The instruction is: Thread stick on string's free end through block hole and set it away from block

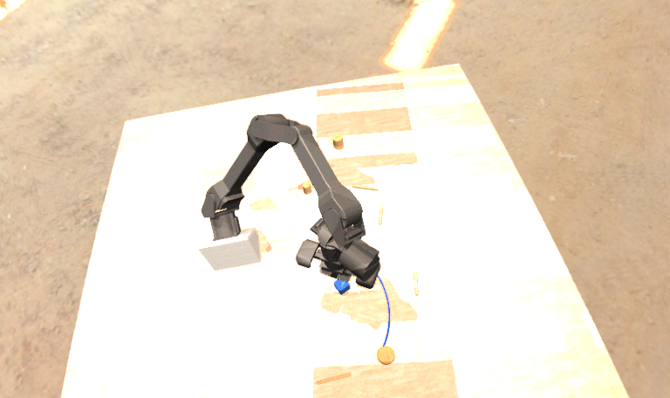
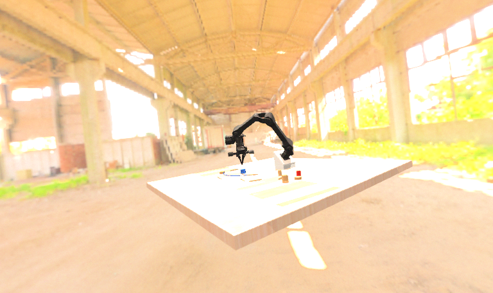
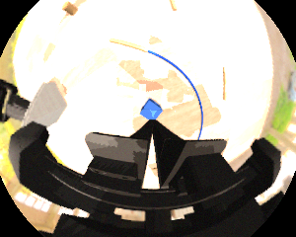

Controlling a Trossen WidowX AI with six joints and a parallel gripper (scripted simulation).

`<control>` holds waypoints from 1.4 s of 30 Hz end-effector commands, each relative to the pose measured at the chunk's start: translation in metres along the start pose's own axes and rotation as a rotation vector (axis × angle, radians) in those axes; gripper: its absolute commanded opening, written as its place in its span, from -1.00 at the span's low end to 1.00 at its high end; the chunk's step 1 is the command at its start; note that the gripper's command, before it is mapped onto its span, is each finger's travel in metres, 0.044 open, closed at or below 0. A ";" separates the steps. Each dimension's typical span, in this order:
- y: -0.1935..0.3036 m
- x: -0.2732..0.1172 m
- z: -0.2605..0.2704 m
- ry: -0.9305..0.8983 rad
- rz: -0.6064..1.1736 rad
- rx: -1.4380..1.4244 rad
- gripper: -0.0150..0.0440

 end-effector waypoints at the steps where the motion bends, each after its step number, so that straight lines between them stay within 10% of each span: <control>1: 0.000 0.000 0.000 0.000 0.000 0.000 -0.49; 4: 0.000 0.000 0.000 0.000 0.000 0.000 -0.49; 13: 0.000 0.000 0.000 0.000 0.000 0.000 0.31; 24: 0.000 0.000 0.000 0.000 0.000 0.000 -0.49; 37: 0.000 0.000 0.000 0.000 0.000 0.000 -0.49; 42: -0.040 -0.001 -0.005 0.002 0.001 -0.431 -0.05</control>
Point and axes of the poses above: the point midway between the two fingers, 35 mm back from their tips, its own x axis out along the fingers, its own z axis across the jaws, y = z × x, the point moved 8 cm from there along -x, back along the fingers, and after that the axes turned 13 degrees about -x, right-handed, at the moved point
